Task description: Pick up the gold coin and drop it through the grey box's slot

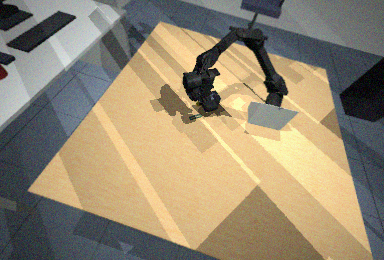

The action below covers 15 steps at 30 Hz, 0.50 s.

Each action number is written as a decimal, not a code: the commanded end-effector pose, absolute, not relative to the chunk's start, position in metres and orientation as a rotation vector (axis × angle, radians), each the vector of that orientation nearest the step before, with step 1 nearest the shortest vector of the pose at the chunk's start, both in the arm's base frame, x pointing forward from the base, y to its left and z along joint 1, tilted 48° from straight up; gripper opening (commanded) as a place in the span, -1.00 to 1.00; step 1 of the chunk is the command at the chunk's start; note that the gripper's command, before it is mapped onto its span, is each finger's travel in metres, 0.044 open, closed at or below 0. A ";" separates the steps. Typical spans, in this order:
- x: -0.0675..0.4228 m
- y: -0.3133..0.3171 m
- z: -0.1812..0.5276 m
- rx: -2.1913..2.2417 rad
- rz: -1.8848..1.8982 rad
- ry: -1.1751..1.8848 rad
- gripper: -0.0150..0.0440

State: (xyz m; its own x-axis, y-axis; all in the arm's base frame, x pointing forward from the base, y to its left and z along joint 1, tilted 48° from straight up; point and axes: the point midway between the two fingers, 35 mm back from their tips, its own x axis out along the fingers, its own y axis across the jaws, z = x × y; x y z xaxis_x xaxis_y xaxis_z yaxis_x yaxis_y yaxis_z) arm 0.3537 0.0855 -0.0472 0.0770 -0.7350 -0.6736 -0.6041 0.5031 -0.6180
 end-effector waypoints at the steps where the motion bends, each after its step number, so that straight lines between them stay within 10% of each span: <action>1: 0.351 0.083 -0.043 -1.177 -0.136 1.608 -0.49; 15: 0.340 0.061 -0.018 -1.178 -0.136 1.609 -0.49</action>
State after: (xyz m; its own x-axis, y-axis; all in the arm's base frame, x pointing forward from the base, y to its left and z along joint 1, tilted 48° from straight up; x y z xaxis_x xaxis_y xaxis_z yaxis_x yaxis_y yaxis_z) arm 0.3428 0.0669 -0.0246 0.0742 -0.7324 -0.6768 -0.6081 0.5047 -0.6128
